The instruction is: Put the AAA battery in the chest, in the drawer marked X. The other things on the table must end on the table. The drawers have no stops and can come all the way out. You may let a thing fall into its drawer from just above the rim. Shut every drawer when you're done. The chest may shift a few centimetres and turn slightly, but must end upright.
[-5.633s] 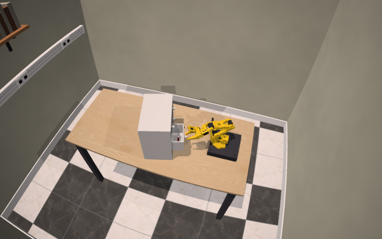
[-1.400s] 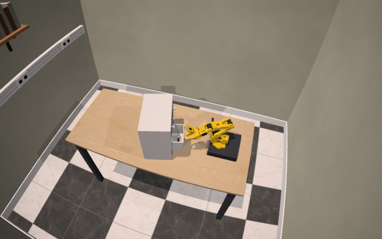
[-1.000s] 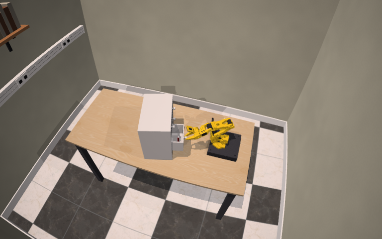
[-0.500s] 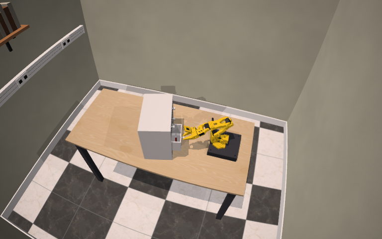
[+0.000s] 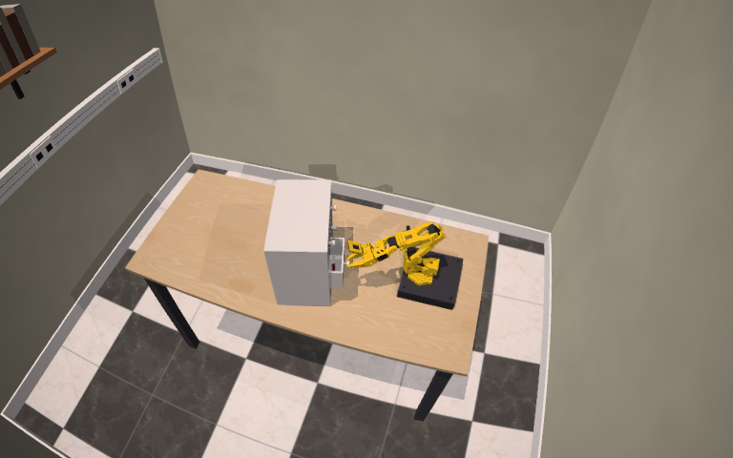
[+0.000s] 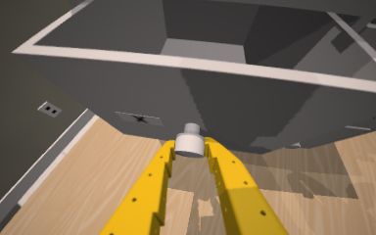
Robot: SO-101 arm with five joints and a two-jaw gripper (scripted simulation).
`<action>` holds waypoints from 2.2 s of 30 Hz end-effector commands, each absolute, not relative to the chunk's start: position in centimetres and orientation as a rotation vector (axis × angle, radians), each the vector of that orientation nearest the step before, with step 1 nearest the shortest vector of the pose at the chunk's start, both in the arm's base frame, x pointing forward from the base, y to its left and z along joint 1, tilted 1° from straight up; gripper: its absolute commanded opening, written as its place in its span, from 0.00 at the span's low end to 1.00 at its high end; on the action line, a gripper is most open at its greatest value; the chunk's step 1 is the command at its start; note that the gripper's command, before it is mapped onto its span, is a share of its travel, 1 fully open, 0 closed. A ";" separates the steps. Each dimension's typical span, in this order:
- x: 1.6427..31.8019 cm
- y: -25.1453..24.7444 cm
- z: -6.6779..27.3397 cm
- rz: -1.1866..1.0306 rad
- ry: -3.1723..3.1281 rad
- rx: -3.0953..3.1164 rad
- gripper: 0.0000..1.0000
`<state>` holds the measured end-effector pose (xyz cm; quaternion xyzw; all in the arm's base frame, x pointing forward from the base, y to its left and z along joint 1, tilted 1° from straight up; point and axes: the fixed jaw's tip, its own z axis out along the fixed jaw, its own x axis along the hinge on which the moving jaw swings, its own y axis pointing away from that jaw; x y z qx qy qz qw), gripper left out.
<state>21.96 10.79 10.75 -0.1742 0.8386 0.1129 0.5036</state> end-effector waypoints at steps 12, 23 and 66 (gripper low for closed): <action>23.5 11.0 10.9 0.260 2.018 -0.407 0.00; 24.2 11.2 10.9 0.257 2.019 -0.402 0.00; 26.4 11.9 10.9 0.254 2.029 -0.390 0.00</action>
